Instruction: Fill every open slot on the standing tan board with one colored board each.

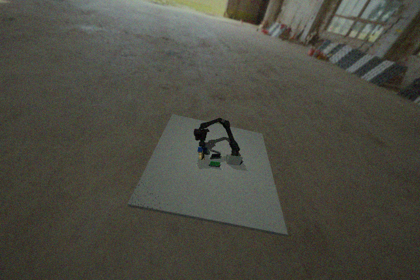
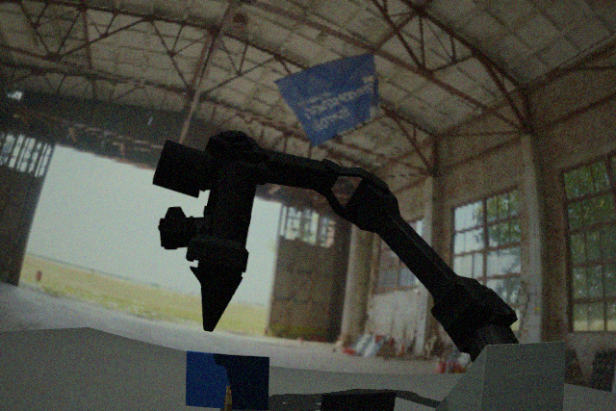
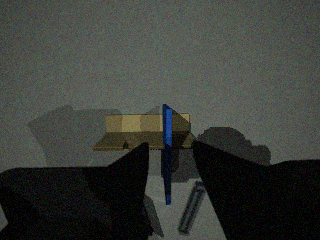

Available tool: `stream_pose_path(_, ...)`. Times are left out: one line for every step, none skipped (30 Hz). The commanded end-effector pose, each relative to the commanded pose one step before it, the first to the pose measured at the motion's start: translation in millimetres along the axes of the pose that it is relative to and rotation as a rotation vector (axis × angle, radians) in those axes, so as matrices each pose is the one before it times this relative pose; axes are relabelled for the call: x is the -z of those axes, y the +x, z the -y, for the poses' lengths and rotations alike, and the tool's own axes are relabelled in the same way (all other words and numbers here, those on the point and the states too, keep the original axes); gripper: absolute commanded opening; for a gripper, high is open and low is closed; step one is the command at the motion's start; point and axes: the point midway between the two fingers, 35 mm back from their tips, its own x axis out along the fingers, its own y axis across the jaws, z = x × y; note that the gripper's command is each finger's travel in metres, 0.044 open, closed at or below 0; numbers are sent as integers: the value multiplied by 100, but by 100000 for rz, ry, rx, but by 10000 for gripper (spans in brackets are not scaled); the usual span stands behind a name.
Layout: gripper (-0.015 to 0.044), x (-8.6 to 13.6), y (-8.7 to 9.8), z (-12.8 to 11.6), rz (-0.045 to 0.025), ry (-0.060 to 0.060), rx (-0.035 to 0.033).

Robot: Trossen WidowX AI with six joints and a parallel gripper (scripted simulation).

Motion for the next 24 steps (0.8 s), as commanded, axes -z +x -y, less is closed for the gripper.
stream_pose_path(166,42,-581,82,-1873,353,68)
stream_pose_path(166,-111,0,-88,6,6,-5)
stream_pose_path(166,0,0,0,0,0,0)
stream_pose_path(186,-79,-289,7,840,175,-208)
stream_pose_path(186,-193,-725,18,2095,433,-533)
stream_pose_path(186,-79,-290,6,836,172,-219)
stream_pose_path(186,136,-83,-272,20,-40,-211)
stream_pose_path(186,423,-243,-806,41,-119,-610)
stream_pose_path(186,751,-383,-1308,9,-193,-940)
stream_pose_path(186,998,-429,-1543,-84,-225,-1021)
stream_pose_path(186,1076,-381,-1469,-178,-207,-867)
stream_pose_path(186,1147,-333,-1387,-258,-184,-705)
stream_pose_path(186,1212,-285,-1301,-326,-155,-539)
stream_pose_path(186,209,-42,-210,-60,-23,-74)
stream_pose_path(186,637,-120,-613,-189,-63,-192)
stream_pose_path(186,1092,-174,-969,-339,-84,-224)
stream_pose_path(186,1428,-173,-1127,-461,-65,-107)
stream_pose_path(186,1481,-119,-1020,-483,-14,91)
stream_pose_path(186,1517,-65,-904,-486,45,290)
stream_pose_path(186,1545,-12,-786,-471,109,488)
stream_pose_path(186,1562,41,-666,-439,180,683)
stream_pose_path(186,1570,94,-546,-391,257,874)
stream_pose_path(186,1561,144,-424,-324,338,1054)
stream_pose_path(186,277,31,-63,-50,69,206)
